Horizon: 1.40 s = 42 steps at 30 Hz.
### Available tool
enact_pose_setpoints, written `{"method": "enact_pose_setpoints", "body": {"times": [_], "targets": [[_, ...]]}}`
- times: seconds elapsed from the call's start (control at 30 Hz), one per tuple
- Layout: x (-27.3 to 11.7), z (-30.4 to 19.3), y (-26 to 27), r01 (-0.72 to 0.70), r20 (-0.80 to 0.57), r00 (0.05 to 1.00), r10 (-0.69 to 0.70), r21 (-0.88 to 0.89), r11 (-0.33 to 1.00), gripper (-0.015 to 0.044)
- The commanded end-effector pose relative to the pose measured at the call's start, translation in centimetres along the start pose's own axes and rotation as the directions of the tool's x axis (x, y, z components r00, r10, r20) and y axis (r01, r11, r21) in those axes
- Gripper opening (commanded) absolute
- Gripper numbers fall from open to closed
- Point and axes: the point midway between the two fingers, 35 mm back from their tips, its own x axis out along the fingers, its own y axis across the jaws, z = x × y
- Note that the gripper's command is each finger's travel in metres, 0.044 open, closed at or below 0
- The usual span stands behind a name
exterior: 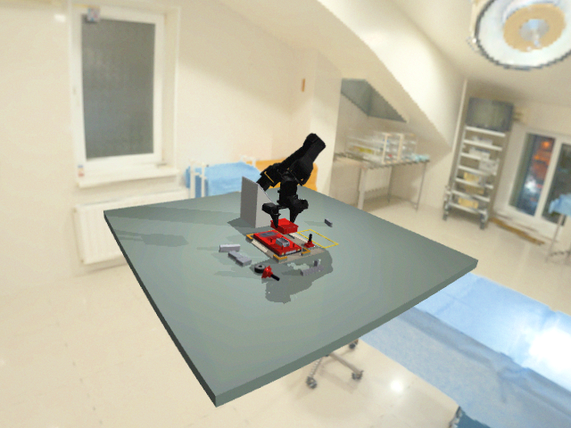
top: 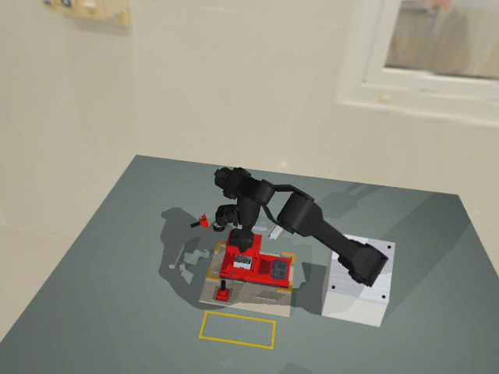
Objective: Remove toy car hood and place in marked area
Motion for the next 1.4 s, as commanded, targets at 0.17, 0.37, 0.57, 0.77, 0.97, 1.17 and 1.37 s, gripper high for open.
{"method": "enact_pose_setpoints", "body": {"times": [0.17, 0.37, 0.57, 0.77, 0.97, 1.17, 1.37], "targets": [[0.0, 0.2, 2.2, 0.001, -0.004, 1.0, -0.001, -0.025, 1.0, 0.0], [-0.1, 0.5, 4.3, 0.006, -0.004, 1.0, -0.006, -0.027, 1.0, 0.0], [-0.3, 0.7, 6.5, 0.01, -0.004, 1.0, -0.01, -0.023, 1.0, 0.0], [-0.4, 0.7, 8.6, 0.013, -0.004, 1.0, -0.013, -0.019, 1.0, 0.0], [-0.5, 0.5, 10.8, 0.013, -0.004, 1.0, -0.013, -0.015, 1.0, 0.0], [-0.6, 0.2, 13.0, 0.013, -0.004, 1.0, -0.013, -0.012, 1.0, 0.0], [-0.6, -0.3, 15.1, 0.01, -0.006, 1.0, -0.01, -0.012, 1.0, 0.0]]}}
